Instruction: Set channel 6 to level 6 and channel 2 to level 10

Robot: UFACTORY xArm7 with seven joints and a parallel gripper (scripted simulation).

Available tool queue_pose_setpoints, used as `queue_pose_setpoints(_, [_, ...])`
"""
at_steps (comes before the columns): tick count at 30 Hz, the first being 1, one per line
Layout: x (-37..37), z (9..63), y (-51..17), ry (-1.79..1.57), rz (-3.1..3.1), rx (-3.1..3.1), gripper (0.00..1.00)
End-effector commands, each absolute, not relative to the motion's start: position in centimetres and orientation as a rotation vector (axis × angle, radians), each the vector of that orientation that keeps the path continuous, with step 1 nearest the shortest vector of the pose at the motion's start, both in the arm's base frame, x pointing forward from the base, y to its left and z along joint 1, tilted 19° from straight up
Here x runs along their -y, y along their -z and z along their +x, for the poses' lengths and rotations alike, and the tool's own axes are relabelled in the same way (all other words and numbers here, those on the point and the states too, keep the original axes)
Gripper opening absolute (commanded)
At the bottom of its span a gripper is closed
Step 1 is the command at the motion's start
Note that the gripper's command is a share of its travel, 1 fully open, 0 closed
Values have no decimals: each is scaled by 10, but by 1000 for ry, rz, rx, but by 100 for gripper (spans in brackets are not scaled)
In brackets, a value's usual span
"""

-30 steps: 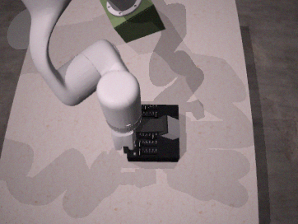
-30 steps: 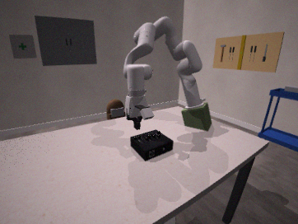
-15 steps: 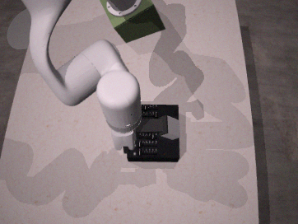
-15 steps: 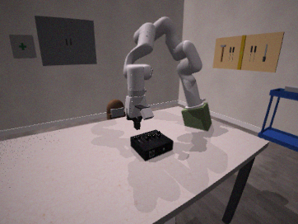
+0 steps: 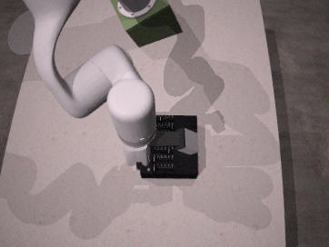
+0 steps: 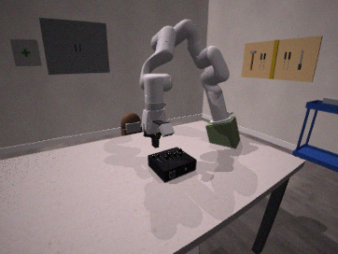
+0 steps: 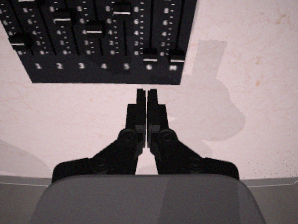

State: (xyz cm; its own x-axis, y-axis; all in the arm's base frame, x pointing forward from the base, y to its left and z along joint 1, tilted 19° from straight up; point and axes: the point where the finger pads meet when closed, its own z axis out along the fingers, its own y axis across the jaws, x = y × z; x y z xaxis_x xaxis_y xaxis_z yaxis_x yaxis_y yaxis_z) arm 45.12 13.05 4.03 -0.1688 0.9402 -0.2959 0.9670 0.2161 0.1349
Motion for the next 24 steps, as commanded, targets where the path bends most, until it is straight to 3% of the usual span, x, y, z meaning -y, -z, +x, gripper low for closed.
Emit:
queue_pose_setpoints(1, [-131, 453, -39, 115, 1783, -2181, 0])
queue_pose_setpoints(24, [-128, 457, -26, 115, 1783, -2181, 0])
